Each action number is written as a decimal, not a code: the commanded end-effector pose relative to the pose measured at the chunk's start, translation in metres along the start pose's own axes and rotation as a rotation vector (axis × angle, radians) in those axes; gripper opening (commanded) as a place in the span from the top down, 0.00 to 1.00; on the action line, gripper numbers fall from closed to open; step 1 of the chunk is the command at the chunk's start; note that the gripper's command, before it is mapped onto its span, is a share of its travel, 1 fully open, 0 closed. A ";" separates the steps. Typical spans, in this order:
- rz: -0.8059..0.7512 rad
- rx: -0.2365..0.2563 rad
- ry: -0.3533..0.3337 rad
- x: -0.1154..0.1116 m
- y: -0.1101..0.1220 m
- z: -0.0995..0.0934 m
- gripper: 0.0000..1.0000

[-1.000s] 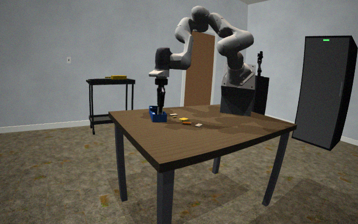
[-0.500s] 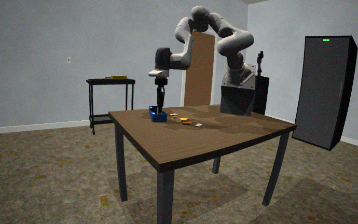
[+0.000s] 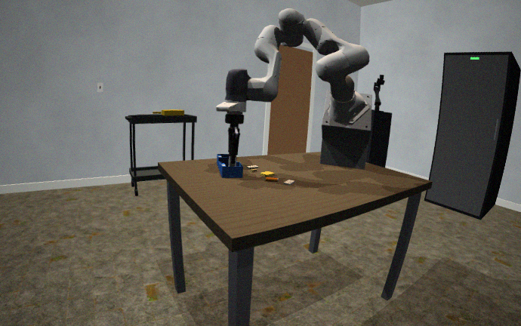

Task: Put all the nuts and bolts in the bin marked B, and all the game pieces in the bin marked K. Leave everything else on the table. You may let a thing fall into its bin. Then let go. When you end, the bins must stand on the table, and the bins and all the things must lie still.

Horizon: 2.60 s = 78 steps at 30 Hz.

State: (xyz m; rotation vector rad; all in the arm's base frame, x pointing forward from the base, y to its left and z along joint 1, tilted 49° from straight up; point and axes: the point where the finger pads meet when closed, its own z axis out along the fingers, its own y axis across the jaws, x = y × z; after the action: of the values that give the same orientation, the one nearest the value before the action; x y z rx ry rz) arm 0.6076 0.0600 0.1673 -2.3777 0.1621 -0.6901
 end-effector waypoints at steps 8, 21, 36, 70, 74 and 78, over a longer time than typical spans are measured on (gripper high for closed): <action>0.007 -0.002 0.001 0.000 0.001 0.001 0.95; 0.007 -0.002 0.001 0.000 0.001 -0.005 0.95; 0.007 -0.002 0.001 0.000 0.001 -0.022 0.95; 0.007 -0.002 0.001 0.000 0.001 -0.134 0.95; 0.007 -0.002 0.001 0.000 0.001 -0.159 0.95; 0.007 -0.002 0.001 0.000 0.001 -0.170 0.95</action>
State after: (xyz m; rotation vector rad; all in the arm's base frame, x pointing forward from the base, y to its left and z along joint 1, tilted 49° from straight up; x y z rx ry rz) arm 0.5323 -0.0355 0.2805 -2.3490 0.2407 -0.7166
